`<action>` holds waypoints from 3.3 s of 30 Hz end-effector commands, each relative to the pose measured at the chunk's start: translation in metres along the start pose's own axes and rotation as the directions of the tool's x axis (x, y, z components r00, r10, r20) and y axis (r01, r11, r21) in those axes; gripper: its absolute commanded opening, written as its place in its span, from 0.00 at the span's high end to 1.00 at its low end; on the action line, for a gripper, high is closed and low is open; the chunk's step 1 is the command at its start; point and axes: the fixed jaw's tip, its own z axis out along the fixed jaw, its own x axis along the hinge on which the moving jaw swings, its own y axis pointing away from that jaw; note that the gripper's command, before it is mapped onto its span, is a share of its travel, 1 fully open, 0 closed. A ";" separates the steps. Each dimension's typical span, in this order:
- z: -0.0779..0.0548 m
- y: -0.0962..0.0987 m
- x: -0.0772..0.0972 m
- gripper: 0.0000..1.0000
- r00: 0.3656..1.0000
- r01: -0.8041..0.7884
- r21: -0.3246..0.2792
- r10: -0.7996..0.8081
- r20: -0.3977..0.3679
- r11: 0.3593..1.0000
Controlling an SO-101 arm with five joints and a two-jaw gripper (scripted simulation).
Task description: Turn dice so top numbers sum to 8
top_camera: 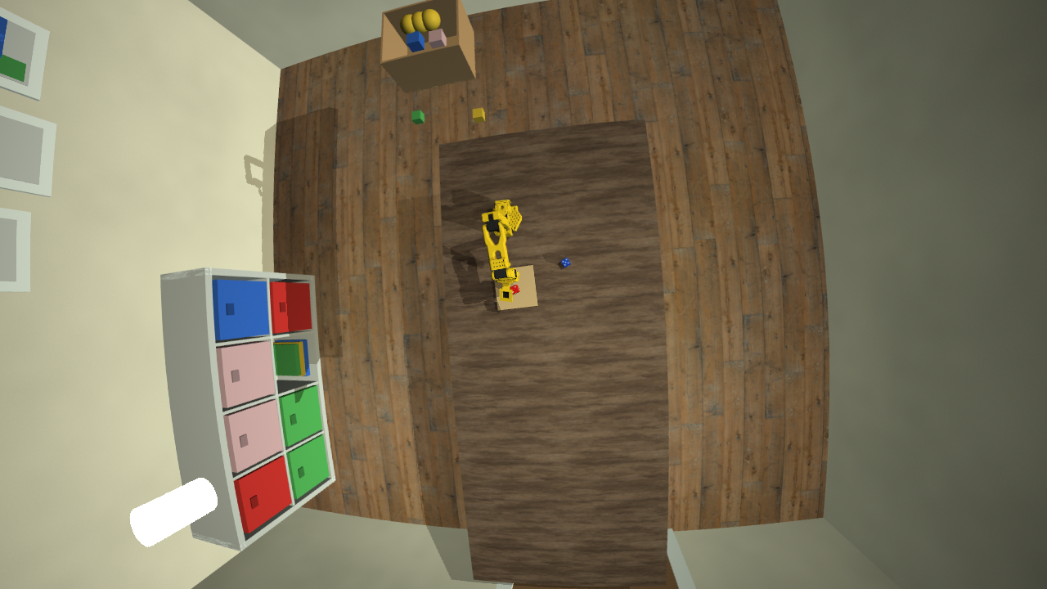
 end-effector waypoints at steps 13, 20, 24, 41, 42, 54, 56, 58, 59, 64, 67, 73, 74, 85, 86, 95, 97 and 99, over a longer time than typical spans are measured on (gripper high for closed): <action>-0.010 0.006 0.000 1.00 0.997 0.034 -0.018 -0.032 0.064 0.999; -0.010 0.006 0.000 1.00 0.997 0.034 -0.018 -0.032 0.064 0.999; -0.008 0.006 0.000 1.00 0.997 0.034 -0.018 -0.032 0.064 0.999; -0.002 0.006 0.000 1.00 0.997 0.034 -0.018 -0.032 0.064 0.999; -0.001 0.006 0.000 1.00 0.997 0.034 -0.018 -0.032 0.064 0.999; 0.002 0.006 0.000 1.00 0.997 0.034 -0.018 -0.032 0.064 0.999; 0.003 0.006 -0.001 1.00 0.997 0.034 -0.018 -0.032 0.064 0.999; 0.004 0.006 -0.001 1.00 0.997 0.034 -0.018 -0.032 0.064 0.999; 0.005 0.006 -0.001 1.00 0.997 0.034 -0.018 -0.032 0.064 0.999; 0.008 0.006 -0.001 1.00 0.997 0.034 -0.018 -0.032 0.064 0.999; 0.008 0.006 -0.001 1.00 0.997 0.034 -0.018 -0.032 0.064 0.999; 0.009 0.006 -0.001 1.00 0.997 0.034 -0.018 -0.032 0.064 0.999; 0.009 0.006 -0.001 1.00 0.997 0.034 -0.018 -0.032 0.064 0.999; 0.014 0.006 -0.001 1.00 0.997 0.034 -0.018 -0.032 0.064 0.999; 0.014 0.006 -0.001 1.00 0.997 0.034 -0.018 -0.032 0.064 0.999; 0.018 0.007 -0.001 1.00 0.997 0.034 -0.018 -0.032 0.064 0.999; 0.019 0.007 -0.001 1.00 0.997 0.034 -0.018 -0.032 0.064 0.999; 0.020 0.007 -0.001 1.00 0.997 0.034 -0.018 -0.032 0.064 0.999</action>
